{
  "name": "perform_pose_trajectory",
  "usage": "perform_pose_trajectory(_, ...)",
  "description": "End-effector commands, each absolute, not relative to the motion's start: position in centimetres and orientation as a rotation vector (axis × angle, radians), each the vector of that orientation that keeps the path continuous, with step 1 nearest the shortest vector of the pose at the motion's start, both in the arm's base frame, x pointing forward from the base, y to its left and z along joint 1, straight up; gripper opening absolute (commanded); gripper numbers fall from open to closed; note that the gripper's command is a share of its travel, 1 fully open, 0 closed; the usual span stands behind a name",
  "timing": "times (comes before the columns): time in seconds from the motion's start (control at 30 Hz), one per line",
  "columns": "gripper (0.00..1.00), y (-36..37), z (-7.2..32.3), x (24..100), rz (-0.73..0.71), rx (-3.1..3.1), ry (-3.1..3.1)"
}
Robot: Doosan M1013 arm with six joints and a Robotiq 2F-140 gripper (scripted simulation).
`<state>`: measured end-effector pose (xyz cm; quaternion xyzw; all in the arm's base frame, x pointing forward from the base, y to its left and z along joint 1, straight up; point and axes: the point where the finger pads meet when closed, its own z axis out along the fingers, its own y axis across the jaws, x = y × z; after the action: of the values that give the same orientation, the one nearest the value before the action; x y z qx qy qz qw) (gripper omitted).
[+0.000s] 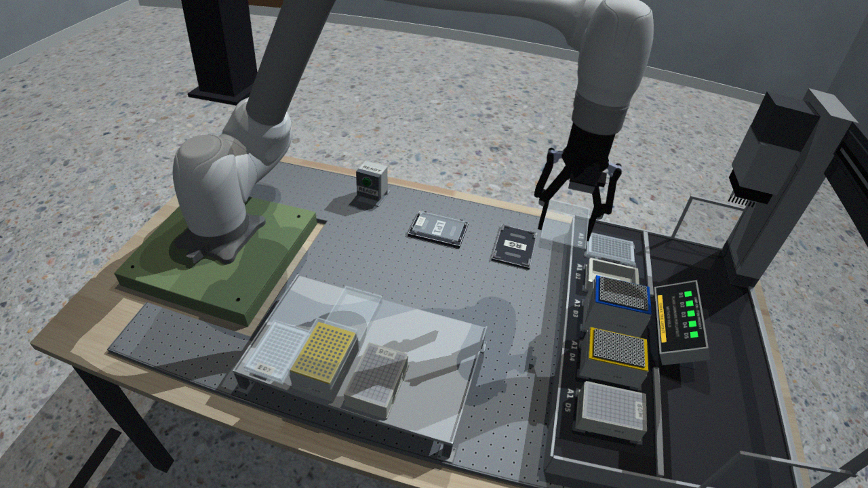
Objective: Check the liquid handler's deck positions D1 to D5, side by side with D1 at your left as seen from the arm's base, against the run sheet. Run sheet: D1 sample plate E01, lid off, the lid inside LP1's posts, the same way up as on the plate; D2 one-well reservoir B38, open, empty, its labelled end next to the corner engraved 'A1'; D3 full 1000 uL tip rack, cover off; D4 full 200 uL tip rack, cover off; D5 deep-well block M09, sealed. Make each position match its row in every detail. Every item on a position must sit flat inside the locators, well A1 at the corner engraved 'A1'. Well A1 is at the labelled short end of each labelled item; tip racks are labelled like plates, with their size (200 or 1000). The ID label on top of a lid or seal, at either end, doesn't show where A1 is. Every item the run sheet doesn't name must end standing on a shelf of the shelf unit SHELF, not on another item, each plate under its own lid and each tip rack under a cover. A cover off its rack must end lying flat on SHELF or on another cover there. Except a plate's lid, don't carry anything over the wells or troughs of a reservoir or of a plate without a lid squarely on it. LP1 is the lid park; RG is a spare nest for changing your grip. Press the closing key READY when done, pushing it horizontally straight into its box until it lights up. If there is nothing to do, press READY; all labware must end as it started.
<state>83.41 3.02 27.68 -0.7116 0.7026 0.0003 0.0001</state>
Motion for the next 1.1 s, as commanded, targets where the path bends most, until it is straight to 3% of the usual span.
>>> perform_pose_trajectory(0.0,0.10,3.0,27.8,83.4,-0.001,-2.234,2.206)
perform_pose_trajectory(0.3,0.10,0.9,27.8,83.5,-0.001,-2.234,2.206)
perform_pose_trajectory(1.07,0.10,0.5,27.8,73.0,-0.001,-2.234,2.206)
